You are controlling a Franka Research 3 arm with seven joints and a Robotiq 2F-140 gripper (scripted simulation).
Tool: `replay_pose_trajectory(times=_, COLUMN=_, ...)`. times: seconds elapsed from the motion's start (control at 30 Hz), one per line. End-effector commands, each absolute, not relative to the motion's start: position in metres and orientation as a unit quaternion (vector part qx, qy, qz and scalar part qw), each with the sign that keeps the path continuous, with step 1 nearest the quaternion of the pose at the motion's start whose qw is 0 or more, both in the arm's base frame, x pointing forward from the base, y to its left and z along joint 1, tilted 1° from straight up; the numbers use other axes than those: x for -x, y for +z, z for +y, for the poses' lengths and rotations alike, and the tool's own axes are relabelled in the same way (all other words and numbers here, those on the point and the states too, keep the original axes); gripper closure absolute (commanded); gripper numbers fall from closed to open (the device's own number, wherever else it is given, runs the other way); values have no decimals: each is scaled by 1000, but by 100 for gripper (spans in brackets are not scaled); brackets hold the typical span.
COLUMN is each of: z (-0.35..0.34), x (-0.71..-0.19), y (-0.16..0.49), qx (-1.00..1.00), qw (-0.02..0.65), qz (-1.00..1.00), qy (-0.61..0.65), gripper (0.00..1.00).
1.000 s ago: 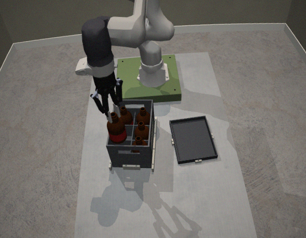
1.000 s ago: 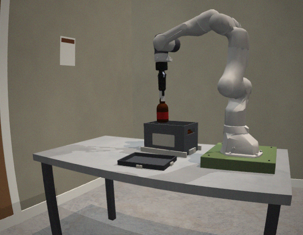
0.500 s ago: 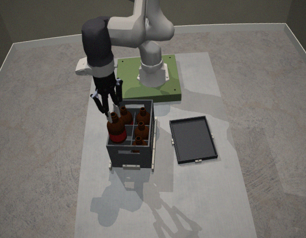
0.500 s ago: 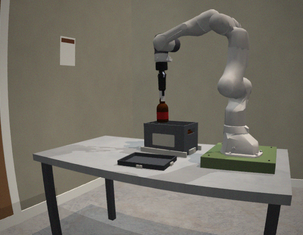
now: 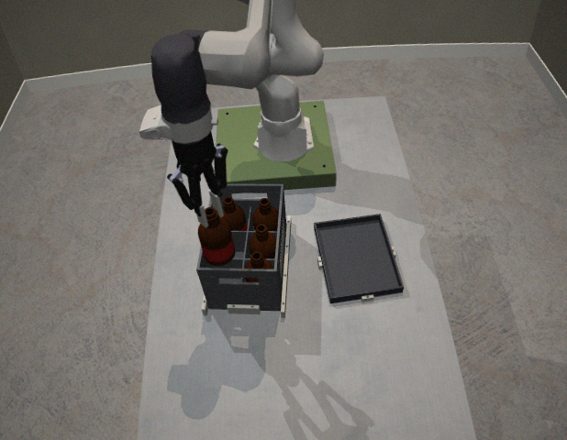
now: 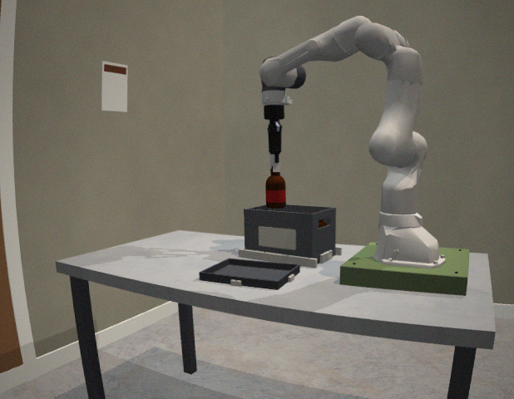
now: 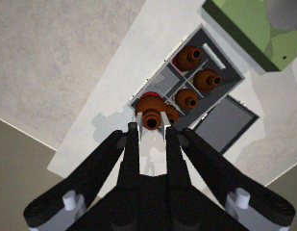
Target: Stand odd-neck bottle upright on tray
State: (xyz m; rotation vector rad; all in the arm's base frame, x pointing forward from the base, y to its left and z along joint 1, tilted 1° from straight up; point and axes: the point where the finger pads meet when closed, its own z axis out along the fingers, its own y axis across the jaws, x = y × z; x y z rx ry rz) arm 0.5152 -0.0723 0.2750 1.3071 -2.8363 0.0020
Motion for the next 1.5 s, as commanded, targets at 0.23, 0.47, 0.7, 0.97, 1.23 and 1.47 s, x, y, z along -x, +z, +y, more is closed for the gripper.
replay_pose_trajectory(times=0.23, z=-71, x=-517, y=283, qx=-418, qw=7, qz=-908, qy=3, gripper=90)
replay_pose_trajectory(times=0.47, z=-71, x=-517, y=288, qx=-418, qw=7, qz=-908, qy=3, gripper=90)
replay_pose_trajectory(times=0.7, z=-70, x=-517, y=295, qx=-418, qw=7, qz=-908, qy=3, gripper=90)
replay_pose_trajectory(times=0.97, z=-70, x=-517, y=298, qx=-418, qw=7, qz=-908, qy=3, gripper=90)
replay_pose_trajectory(times=1.23, z=-70, x=-517, y=298, qx=-418, qw=7, qz=-908, qy=3, gripper=90)
replay_pose_trajectory(times=1.47, z=-70, x=-517, y=298, qx=-418, qw=7, qz=-908, qy=3, gripper=90)
